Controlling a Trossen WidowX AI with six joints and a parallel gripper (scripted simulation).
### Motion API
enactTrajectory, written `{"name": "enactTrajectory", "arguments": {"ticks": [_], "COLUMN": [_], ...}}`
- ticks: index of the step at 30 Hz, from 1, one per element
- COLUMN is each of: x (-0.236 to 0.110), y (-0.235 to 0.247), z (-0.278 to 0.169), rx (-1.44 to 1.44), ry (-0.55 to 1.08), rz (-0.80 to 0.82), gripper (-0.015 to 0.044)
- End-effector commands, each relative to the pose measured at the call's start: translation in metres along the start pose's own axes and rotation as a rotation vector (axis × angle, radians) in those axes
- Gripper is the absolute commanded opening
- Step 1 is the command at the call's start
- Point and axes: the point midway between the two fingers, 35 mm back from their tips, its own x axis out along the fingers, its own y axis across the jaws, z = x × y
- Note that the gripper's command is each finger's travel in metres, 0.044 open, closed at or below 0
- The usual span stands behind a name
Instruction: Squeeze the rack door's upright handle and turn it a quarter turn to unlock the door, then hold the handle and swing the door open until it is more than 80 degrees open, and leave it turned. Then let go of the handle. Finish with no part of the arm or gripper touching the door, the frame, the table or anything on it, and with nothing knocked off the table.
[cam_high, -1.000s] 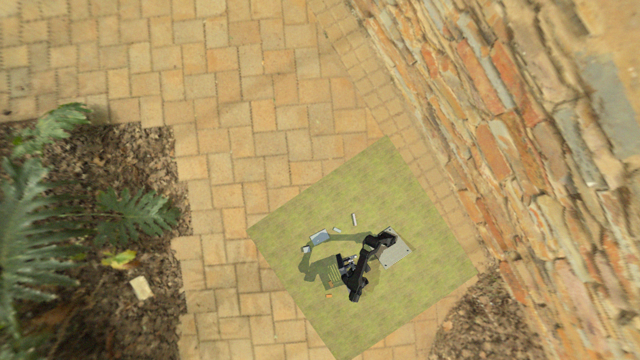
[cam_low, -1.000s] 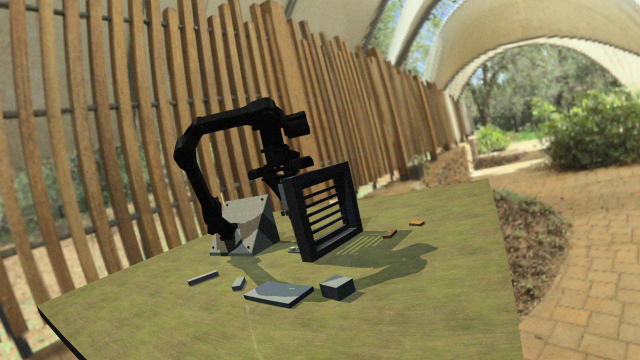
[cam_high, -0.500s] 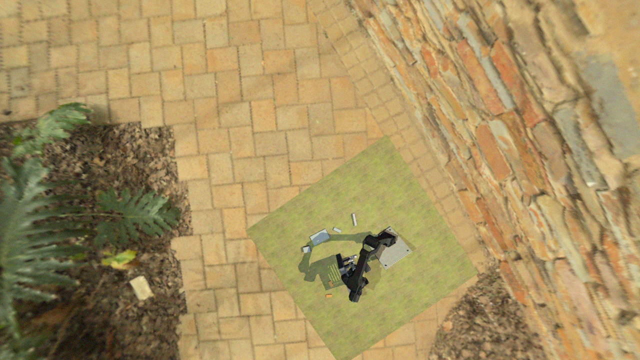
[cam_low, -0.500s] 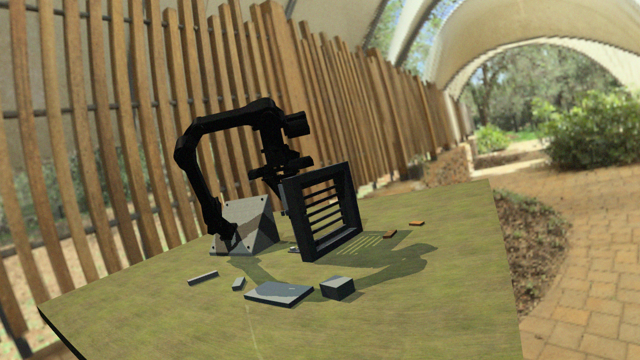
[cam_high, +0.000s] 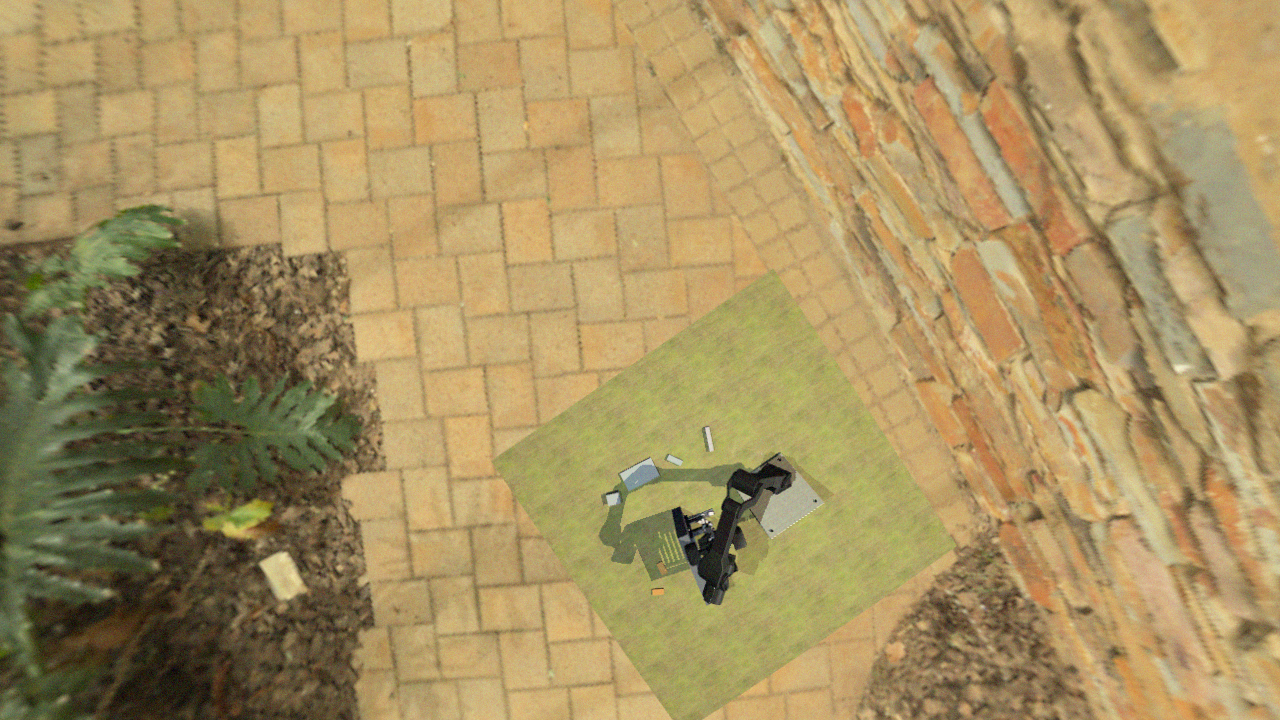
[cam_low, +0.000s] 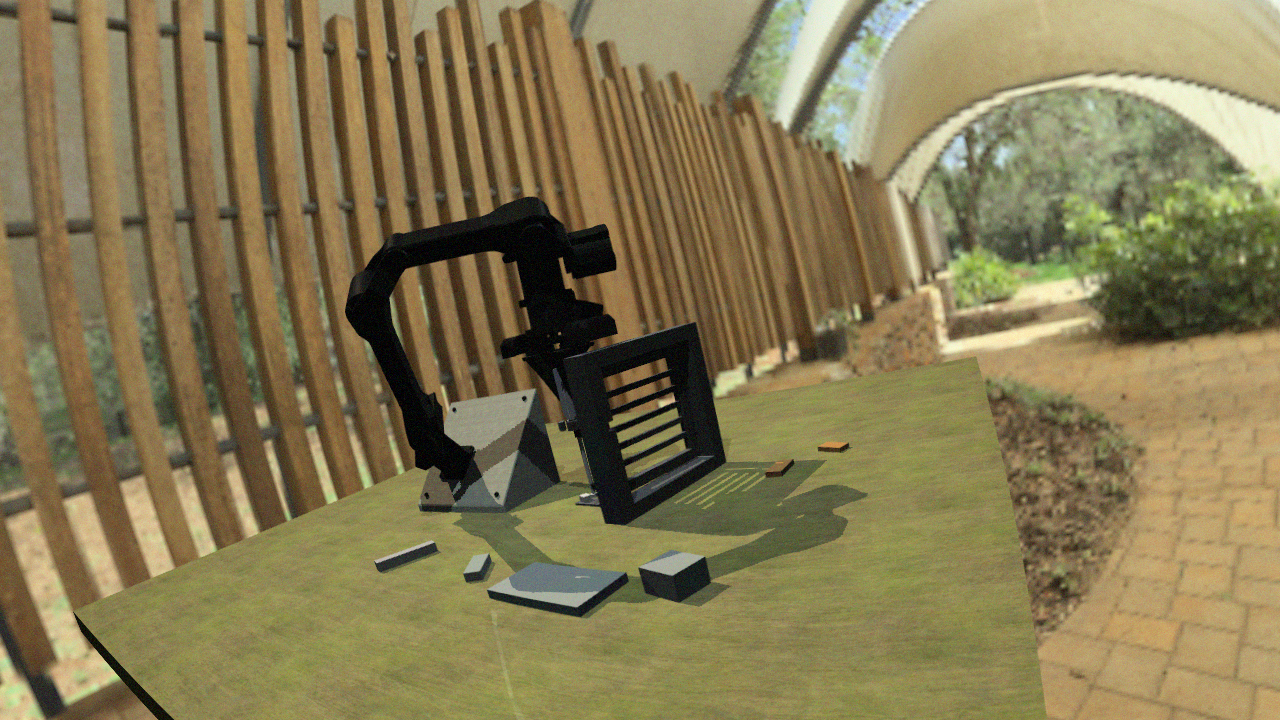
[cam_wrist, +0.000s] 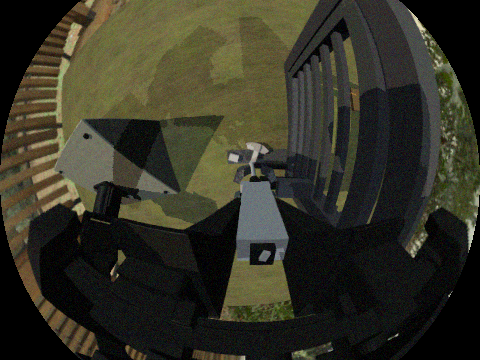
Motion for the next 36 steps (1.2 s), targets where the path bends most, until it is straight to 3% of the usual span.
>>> {"name": "enactTrajectory", "arguments": {"ticks": [1, 36], "x": [0.0, 0.0], "y": [0.004, 0.061], "z": [0.002, 0.039], "rx": [0.069, 0.625], "ry": [-0.004, -0.006], "rz": [-0.001, 0.002], "gripper": [0.0011, 0.0011]}}
